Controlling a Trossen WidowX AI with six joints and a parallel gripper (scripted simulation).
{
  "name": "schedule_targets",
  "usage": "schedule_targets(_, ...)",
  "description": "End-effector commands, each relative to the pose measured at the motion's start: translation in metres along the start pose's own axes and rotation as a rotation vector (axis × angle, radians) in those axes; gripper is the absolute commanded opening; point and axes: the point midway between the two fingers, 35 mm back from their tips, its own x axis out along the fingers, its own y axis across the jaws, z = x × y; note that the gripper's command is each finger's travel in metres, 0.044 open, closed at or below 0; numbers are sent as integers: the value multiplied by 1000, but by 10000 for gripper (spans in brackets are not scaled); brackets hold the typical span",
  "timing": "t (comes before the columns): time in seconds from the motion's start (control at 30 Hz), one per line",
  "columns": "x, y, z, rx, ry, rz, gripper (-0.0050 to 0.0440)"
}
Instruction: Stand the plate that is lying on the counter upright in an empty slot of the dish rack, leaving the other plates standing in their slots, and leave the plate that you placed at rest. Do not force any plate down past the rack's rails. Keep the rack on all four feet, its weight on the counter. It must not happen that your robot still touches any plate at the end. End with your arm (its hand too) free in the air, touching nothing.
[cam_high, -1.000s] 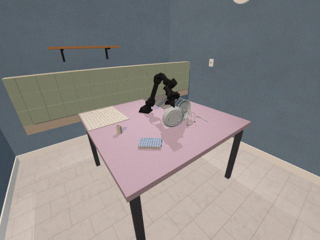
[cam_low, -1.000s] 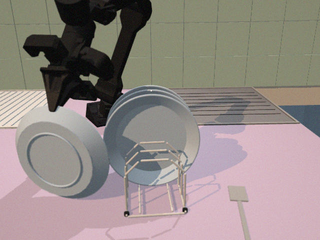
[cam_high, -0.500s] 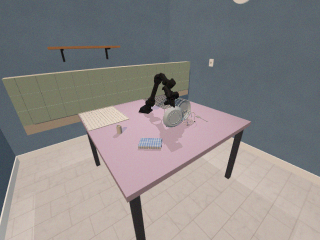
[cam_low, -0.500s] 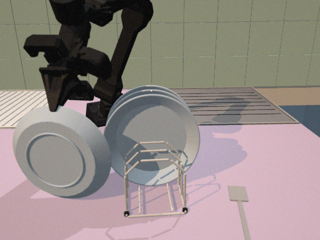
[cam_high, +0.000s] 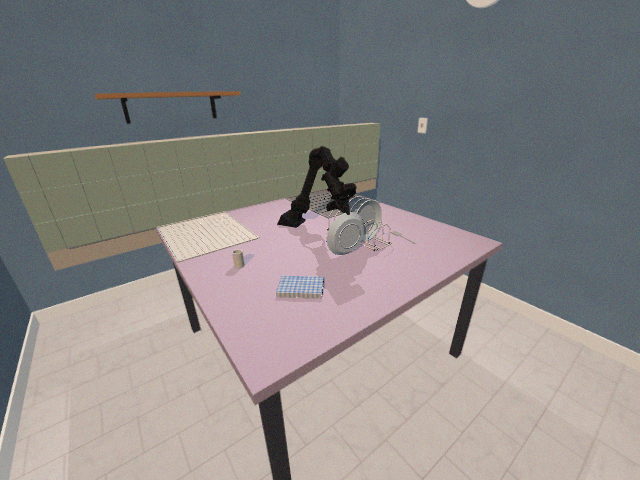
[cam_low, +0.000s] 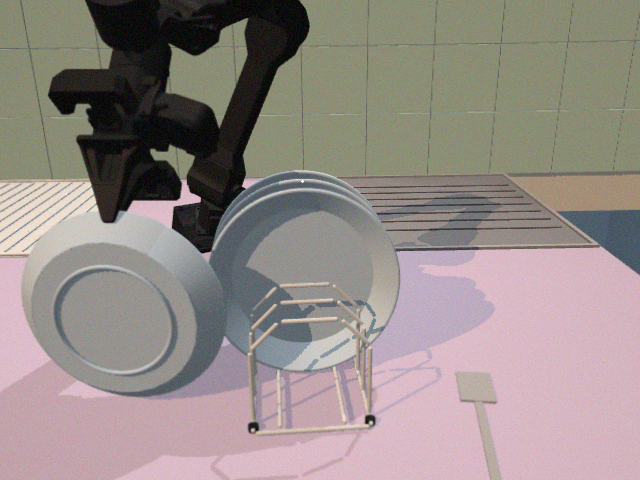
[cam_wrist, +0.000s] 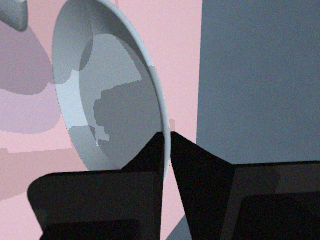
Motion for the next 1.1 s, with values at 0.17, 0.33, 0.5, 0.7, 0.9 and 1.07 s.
schedule_targets(0.17, 0, 0, 0, -32, -42, -5, 0)
schedule_targets(0.33, -1, 1, -1, -56, -68, -6, 0)
schedule_targets(0.5, -1, 1, -2, -79, -94, -7, 0)
schedule_targets(0.7, -2, 2, -2, -102, -120, -8, 0)
schedule_targets(0.9, -1, -1, 4, -102, -119, -4, 0)
schedule_targets(1.07, -2, -4, 13, -103, -117, 1, 0)
